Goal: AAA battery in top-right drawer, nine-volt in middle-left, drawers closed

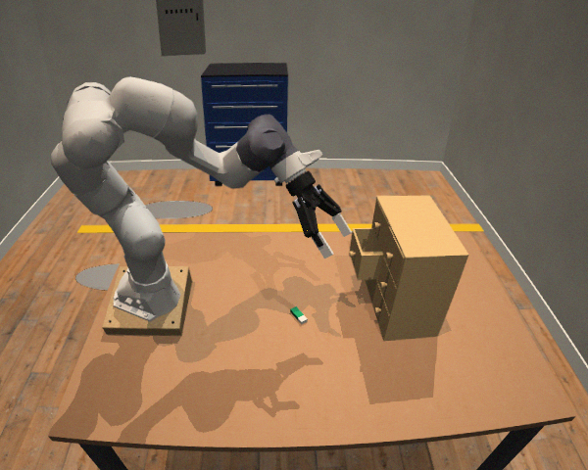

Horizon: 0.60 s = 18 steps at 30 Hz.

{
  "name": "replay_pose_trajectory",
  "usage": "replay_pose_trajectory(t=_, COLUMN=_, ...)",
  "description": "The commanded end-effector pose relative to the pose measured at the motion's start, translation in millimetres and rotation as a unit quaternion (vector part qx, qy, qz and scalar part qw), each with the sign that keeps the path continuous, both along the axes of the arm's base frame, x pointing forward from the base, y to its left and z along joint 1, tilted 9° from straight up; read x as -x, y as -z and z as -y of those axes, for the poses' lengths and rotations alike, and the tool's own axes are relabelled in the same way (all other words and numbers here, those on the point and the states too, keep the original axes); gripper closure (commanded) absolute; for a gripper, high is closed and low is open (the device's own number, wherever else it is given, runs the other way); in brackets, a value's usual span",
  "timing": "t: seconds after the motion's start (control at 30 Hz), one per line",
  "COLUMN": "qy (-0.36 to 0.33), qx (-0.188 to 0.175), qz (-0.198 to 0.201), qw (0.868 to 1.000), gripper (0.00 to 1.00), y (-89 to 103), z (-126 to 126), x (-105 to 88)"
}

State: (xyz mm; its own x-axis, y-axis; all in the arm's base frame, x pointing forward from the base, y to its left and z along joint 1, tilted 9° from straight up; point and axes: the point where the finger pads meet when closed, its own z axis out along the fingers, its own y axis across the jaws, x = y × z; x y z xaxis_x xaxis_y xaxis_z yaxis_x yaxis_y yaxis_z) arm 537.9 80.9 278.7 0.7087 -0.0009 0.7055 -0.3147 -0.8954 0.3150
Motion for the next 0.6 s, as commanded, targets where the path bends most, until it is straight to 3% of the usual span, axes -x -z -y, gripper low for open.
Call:
replay_pose_trajectory(t=0.0, qy=0.009, qx=-0.007, qz=0.004, qw=1.000, gripper=0.00, y=0.3, z=1.0, x=0.0)
replay_pose_trajectory(t=0.17, qy=0.009, qx=-0.007, qz=0.004, qw=1.000, gripper=0.00, y=0.3, z=1.0, x=0.0)
replay_pose_trajectory(t=0.2, qy=0.078, qx=-0.064, qz=0.026, qw=0.995, gripper=0.00, y=1.9, z=2.3, x=2.6)
replay_pose_trajectory(t=0.57, qy=0.078, qx=-0.064, qz=0.026, qw=0.995, gripper=0.00, y=1.9, z=2.3, x=2.6)
